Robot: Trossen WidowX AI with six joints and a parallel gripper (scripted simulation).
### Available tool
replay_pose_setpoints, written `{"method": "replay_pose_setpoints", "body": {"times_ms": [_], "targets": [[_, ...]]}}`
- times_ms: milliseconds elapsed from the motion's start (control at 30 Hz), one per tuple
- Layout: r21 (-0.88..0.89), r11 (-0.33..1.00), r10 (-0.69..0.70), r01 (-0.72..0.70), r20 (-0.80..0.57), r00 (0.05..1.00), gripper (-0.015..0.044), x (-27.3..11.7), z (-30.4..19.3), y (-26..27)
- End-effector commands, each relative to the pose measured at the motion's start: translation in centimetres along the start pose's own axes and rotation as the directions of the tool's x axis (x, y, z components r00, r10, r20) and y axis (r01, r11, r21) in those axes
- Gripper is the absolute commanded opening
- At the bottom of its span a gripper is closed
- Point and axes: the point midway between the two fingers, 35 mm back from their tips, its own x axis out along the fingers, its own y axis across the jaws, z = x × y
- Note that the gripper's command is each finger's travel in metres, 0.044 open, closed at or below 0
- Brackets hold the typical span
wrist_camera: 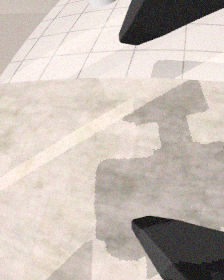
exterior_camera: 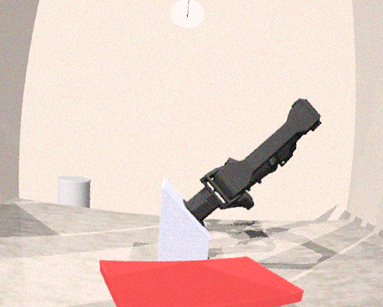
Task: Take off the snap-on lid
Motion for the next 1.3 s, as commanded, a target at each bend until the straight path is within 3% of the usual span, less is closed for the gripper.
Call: {"method": "replay_pose_setpoints", "body": {"times_ms": [0, 200, 467, 767, 833, 1267], "targets": [[0.0, 1.0, 0.0, 0.0, 0.0, 1.0, 0.0374, -0.2, 0.1, -0.2], [0.001, 1.0, -0.001, 0.001, 0.004, 1.0, 0.0235, -6.1, 5.4, -5.0], [0.001, 1.0, -0.004, 0.004, 0.016, 1.0, 0.0235, -6.5, 6.0, -5.9], [0.434, 0.87, -0.188, 0.234, -0.146, 0.971, 0.0235, -12.5, -2.7, -3.0], [0.454, 0.855, -0.199, 0.249, -0.155, 0.968, 0.0235, -12.7, -2.7, -3.0], [0.735, 0.401, -0.314, 0.547, -0.45, 0.836, 0.0235, -21.5, -10.0, 3.7]]}}
